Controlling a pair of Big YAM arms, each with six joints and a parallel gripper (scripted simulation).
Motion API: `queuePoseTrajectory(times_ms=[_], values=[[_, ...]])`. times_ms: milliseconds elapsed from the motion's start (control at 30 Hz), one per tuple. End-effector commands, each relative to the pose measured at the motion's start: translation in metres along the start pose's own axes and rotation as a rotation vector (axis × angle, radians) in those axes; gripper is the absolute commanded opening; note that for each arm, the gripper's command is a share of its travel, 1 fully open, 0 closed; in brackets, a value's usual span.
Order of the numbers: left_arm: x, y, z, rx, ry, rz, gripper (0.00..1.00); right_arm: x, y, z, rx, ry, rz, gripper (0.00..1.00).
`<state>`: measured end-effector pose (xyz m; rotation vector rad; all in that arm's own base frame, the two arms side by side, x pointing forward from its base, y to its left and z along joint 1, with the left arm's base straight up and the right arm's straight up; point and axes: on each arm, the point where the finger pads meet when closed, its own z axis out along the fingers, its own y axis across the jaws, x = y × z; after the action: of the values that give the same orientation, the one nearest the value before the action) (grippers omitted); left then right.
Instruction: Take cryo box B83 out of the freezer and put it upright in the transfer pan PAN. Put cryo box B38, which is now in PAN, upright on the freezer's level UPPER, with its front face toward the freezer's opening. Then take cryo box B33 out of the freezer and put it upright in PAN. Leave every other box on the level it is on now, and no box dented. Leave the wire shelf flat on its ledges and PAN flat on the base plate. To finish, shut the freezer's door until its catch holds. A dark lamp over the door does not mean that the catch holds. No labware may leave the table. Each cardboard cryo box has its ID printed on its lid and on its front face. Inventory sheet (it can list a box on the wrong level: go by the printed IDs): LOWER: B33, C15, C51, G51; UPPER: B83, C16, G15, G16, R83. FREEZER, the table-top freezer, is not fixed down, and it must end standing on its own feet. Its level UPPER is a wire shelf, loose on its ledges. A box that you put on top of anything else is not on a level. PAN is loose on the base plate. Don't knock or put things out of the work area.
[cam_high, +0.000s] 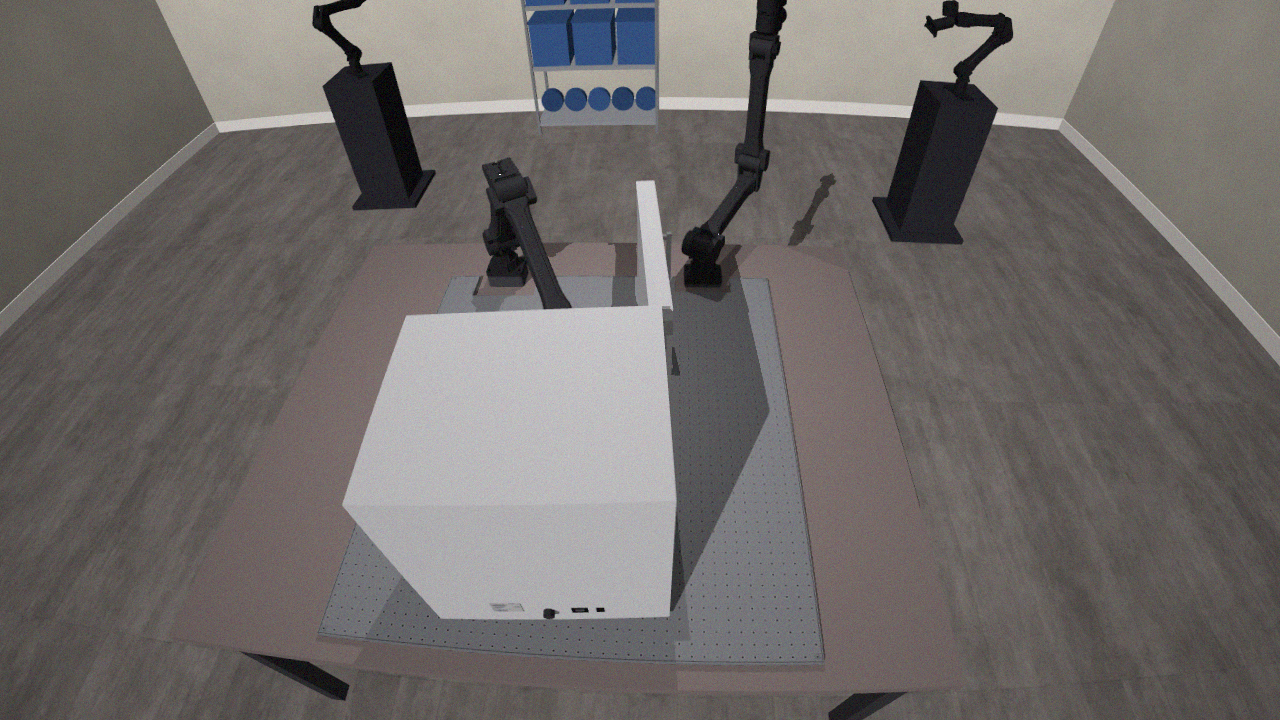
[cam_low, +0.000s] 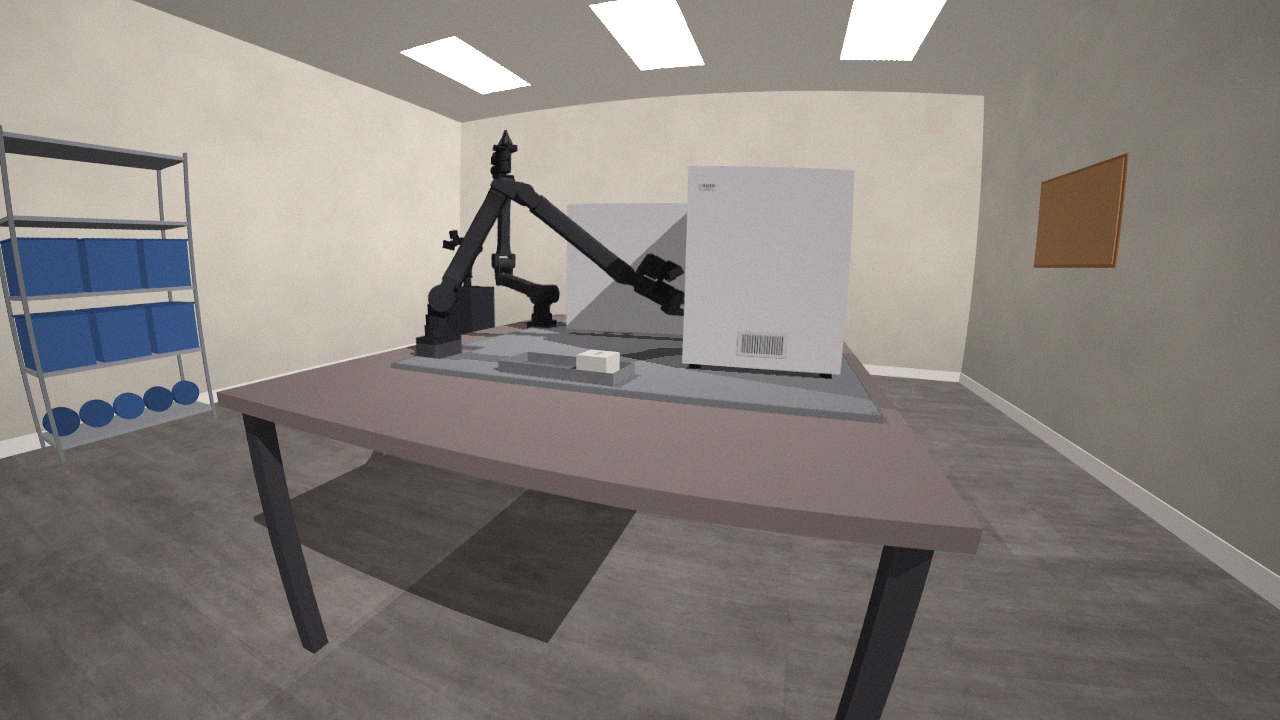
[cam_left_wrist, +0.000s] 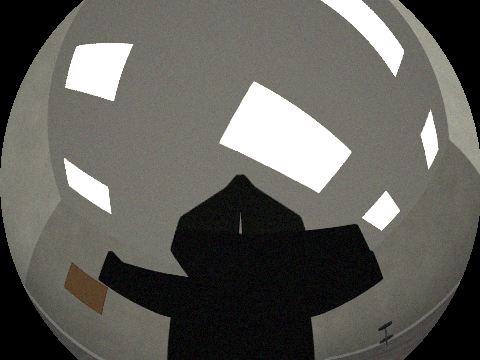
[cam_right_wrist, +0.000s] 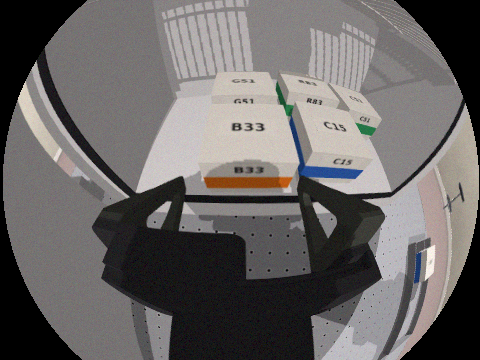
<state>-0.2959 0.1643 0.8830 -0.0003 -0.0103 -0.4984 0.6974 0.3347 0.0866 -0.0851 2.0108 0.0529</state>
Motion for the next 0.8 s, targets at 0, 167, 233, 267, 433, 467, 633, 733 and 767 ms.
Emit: queuePoseTrajectory(times_ms=[0, 167, 233, 267, 433, 467, 633, 733, 767], values=[[0.013, 0.001, 0.001, -0.002, 0.037, -0.013, 0.00, -0.029, 0.000, 0.014, 0.001, -0.033, 0.008, 1.00], [0.013, 0.001, 0.001, -0.002, 0.037, -0.013, 0.00, -0.030, 0.001, 0.015, 0.000, -0.033, 0.008, 1.00], [0.013, 0.001, 0.001, -0.002, 0.037, -0.013, 0.00, -0.030, 0.000, 0.017, 0.001, -0.033, 0.008, 1.00], [0.013, 0.001, 0.001, -0.002, 0.037, -0.013, 0.00, -0.030, 0.000, 0.017, 0.001, -0.033, 0.008, 1.00], [0.013, 0.001, 0.001, -0.002, 0.037, -0.013, 0.00, -0.030, 0.000, 0.021, 0.001, -0.033, 0.008, 1.00], [0.013, 0.001, 0.001, -0.002, 0.037, -0.013, 0.00, -0.030, -0.001, 0.021, 0.001, -0.033, 0.008, 1.00], [0.013, 0.001, 0.001, -0.002, 0.037, -0.013, 0.00, -0.031, -0.001, 0.023, 0.001, -0.033, 0.008, 1.00], [0.013, 0.001, 0.001, -0.002, 0.037, -0.013, 0.00, -0.033, -0.001, 0.024, 0.001, -0.033, 0.009, 1.00], [0.013, 0.001, 0.001, -0.002, 0.037, -0.013, 0.00, -0.033, 0.000, 0.025, 0.001, -0.033, 0.009, 1.00]])
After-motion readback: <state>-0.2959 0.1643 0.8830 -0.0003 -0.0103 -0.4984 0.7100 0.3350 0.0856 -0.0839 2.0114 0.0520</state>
